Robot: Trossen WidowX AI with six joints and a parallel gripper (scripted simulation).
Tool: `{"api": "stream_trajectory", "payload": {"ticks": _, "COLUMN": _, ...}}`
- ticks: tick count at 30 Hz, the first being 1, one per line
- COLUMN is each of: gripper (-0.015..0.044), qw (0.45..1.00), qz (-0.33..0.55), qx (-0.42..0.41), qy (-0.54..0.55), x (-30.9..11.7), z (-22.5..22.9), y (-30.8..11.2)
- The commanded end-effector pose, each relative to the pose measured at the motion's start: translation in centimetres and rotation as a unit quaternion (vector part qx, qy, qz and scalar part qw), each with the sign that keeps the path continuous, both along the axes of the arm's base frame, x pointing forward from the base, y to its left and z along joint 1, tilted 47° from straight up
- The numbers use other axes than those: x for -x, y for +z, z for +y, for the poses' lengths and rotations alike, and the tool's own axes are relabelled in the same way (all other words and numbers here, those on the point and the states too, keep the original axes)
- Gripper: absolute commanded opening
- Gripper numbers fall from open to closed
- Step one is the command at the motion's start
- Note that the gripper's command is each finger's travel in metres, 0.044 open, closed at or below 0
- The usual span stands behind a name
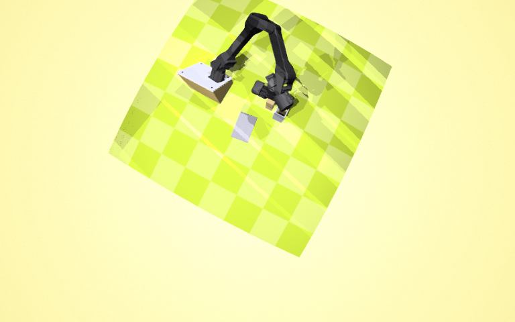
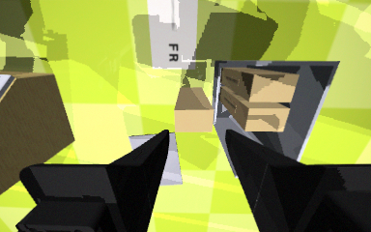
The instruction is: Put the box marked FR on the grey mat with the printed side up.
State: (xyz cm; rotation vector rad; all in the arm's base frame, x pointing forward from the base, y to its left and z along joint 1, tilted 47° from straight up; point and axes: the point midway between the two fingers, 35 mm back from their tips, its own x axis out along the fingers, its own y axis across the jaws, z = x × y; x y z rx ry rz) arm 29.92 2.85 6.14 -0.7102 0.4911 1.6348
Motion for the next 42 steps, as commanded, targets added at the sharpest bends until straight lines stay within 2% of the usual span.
{"api": "stream_trajectory", "payload": {"ticks": 1, "gripper": 0.0236, "qw": 1.0, "qz": 0.005, "qx": 0.0, "qy": 0.001, "x": 0.2, "z": 0.6, "y": -0.6}}
{"api": "stream_trajectory", "payload": {"ticks": 23, "gripper": 0.0236, "qw": 1.0, "qz": 0.005, "qx": -0.001, "qy": 0.001, "x": 0.5, "z": 2.5, "y": -2.4}}
{"api": "stream_trajectory", "payload": {"ticks": 35, "gripper": 0.0156, "qw": 1.0, "qz": 0.002, "qx": 0.001, "qy": 0.003, "x": 0.4, "z": 2.3, "y": -2.3}}
{"api": "stream_trajectory", "payload": {"ticks": 42, "gripper": 0.0152, "qw": 1.0, "qz": 0.002, "qx": 0.001, "qy": 0.003, "x": 0.4, "z": 2.3, "y": -2.3}}
